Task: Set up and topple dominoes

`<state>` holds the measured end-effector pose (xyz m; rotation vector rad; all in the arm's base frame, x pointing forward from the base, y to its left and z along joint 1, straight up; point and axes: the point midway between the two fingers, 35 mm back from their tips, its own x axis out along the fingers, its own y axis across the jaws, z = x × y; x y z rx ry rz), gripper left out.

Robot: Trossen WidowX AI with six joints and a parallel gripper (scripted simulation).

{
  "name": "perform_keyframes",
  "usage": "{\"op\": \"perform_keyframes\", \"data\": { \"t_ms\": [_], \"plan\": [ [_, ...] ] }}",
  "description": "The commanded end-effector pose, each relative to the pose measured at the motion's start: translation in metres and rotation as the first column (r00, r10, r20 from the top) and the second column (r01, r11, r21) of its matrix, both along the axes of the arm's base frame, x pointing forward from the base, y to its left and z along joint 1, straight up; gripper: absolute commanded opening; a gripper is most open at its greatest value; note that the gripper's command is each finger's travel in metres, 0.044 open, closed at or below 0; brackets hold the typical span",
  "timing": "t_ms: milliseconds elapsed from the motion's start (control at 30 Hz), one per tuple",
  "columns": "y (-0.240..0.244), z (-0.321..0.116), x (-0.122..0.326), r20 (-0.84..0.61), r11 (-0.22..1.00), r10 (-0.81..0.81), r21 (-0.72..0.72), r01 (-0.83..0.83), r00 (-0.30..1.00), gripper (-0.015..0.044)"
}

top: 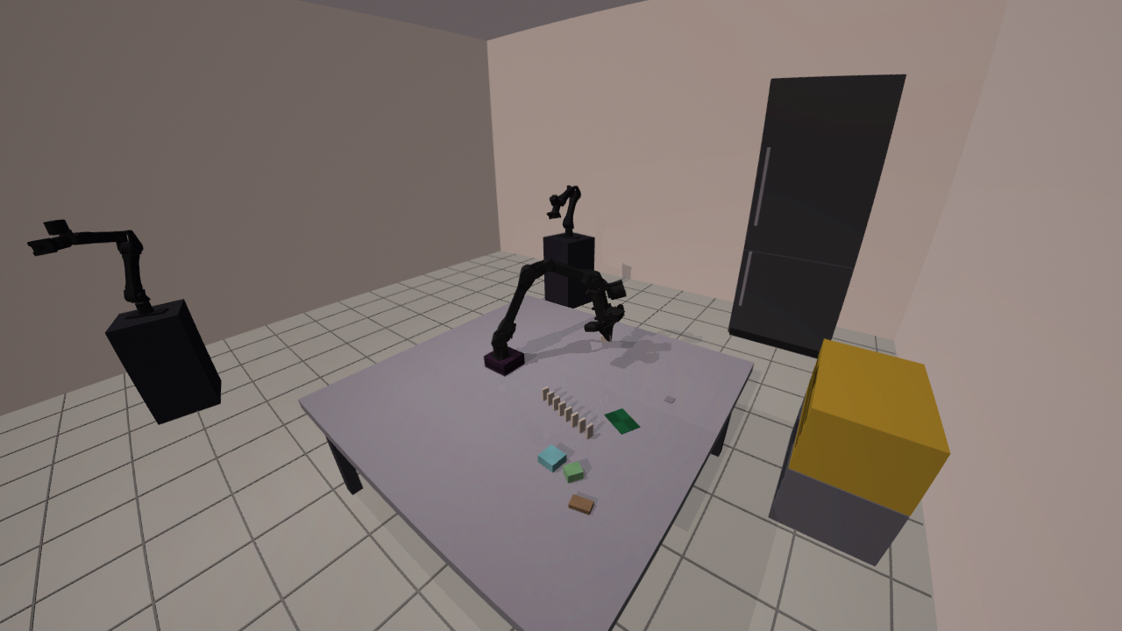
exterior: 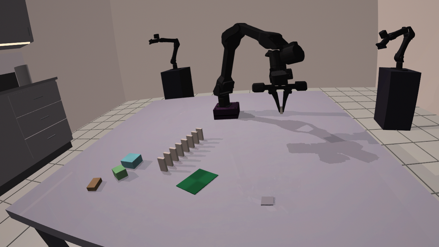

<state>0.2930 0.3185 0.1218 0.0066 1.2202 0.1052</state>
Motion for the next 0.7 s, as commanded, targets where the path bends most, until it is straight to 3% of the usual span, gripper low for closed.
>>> {"op": "perform_keyframes", "data": {
  "t_ms": [0, 667],
  "plan": [
    [0.011, -0.007, 0.007, 0.096, 0.999, 0.047, -0.006, -0.047, 0.994, 0.0024],
    [0.048, -0.022, 0.024, 0.5, 0.986, 0.161, -0.051, -0.156, 0.851, 0.0024]
  ]
}}
